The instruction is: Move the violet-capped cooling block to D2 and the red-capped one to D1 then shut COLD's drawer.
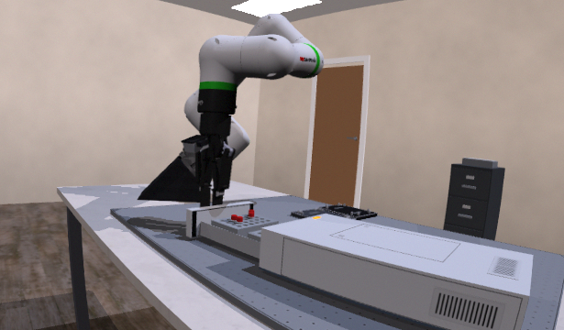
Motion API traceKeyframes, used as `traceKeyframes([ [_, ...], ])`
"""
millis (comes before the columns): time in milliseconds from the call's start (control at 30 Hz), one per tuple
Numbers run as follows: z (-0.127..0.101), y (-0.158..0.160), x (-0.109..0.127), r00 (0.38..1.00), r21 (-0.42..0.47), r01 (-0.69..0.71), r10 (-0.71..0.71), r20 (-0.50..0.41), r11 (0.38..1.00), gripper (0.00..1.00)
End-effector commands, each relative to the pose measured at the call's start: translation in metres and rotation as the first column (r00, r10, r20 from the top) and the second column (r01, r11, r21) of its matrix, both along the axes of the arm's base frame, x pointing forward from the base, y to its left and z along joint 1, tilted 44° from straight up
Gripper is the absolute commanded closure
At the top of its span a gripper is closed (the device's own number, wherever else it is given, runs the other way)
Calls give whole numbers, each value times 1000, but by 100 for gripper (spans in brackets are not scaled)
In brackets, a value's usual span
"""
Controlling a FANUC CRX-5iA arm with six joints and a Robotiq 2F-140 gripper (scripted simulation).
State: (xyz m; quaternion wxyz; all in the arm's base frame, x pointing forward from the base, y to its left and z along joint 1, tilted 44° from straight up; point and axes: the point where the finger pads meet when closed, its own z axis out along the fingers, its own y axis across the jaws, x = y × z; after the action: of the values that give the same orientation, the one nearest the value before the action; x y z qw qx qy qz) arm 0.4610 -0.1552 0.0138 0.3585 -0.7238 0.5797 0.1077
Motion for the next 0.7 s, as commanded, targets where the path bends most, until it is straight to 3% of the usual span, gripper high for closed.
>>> traceKeyframes([
  [0, -1, -1, -3, 1000, -1, 1, -1, 1, 1000, 66],
  [667, -9, -3, -22, 1000, -1, 1, -1, 1, 1000, 66],
])
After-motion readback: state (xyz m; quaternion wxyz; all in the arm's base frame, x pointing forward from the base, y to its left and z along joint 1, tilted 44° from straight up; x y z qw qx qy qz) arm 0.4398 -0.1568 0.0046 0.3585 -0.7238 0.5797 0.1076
